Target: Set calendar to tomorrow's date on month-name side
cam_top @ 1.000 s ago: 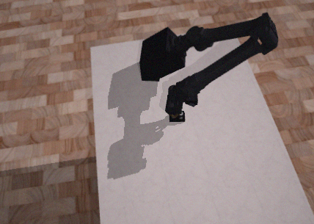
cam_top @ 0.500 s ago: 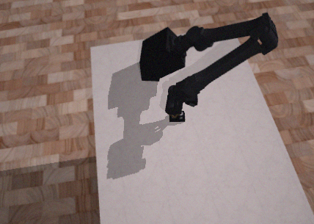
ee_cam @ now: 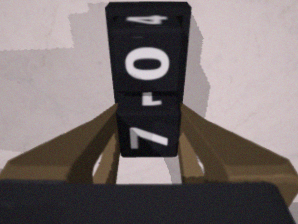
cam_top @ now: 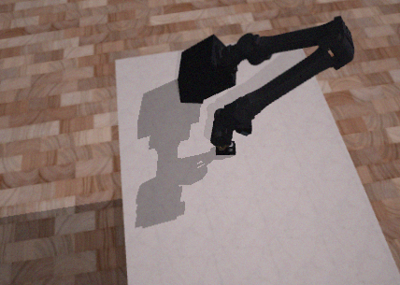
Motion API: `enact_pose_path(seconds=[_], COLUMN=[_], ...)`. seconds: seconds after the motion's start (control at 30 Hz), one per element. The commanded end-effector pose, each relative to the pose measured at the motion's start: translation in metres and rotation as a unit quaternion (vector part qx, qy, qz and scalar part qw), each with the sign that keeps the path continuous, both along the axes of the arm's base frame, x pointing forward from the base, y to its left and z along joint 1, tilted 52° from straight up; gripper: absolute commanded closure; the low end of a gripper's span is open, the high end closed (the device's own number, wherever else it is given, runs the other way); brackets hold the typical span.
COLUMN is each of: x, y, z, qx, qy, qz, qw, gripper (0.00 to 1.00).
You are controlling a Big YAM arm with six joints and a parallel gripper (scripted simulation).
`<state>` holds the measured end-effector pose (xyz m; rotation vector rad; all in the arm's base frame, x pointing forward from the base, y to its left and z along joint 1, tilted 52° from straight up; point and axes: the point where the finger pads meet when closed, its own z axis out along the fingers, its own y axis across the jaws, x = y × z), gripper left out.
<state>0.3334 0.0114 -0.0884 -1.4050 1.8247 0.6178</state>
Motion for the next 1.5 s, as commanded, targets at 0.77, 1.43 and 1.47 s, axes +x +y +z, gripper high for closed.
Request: enact_pose_path(seconds=[0.77,1.43,1.47], x=[0.0003,0.0017,0.0017], y=[0.0105,0.0127,0.0127], z=[-0.0067,-0.0078,-0.0078], qx=[0.004,0.005,0.005], qy=[0.005,0.005,0.005], qz=[0.003,0.003,0.003], qw=[1.0,1.0,1.0], gripper=[0.73,0.73,0.73])
